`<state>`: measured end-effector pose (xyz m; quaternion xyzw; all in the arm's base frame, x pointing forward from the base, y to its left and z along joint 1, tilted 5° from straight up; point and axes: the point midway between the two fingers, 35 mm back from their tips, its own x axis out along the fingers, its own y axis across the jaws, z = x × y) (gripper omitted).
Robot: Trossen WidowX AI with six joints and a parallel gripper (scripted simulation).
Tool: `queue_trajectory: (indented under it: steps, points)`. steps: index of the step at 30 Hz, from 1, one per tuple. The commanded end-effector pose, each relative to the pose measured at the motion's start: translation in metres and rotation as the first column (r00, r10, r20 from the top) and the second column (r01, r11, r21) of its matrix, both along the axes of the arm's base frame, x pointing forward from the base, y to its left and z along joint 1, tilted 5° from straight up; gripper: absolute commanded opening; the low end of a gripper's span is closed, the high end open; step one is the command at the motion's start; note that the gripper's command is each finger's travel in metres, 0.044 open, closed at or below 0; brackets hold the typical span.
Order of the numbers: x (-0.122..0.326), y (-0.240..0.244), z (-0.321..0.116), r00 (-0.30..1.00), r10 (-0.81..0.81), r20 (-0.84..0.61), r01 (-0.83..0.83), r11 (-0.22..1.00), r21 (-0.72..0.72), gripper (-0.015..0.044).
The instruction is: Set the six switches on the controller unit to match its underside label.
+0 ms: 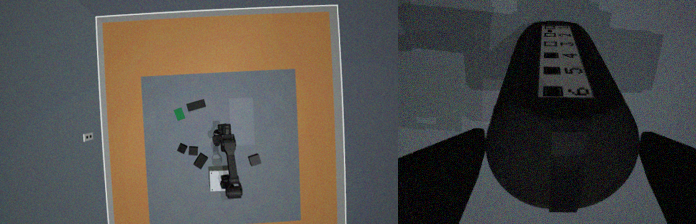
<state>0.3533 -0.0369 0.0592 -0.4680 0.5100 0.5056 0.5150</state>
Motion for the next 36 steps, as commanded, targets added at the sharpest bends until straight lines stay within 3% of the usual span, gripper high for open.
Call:
queue_trajectory:
  steps: [1, 36]
  points:
    - [0.0001, 0.0073, 0.0002, 1.0, 0.001, -0.006, -0.001, 1.0, 0.006, 0.0338]
    - [0.0005, 0.0109, 0.0009, 1.0, 0.001, -0.006, -0.001, 1.0, 0.006, 0.0338]
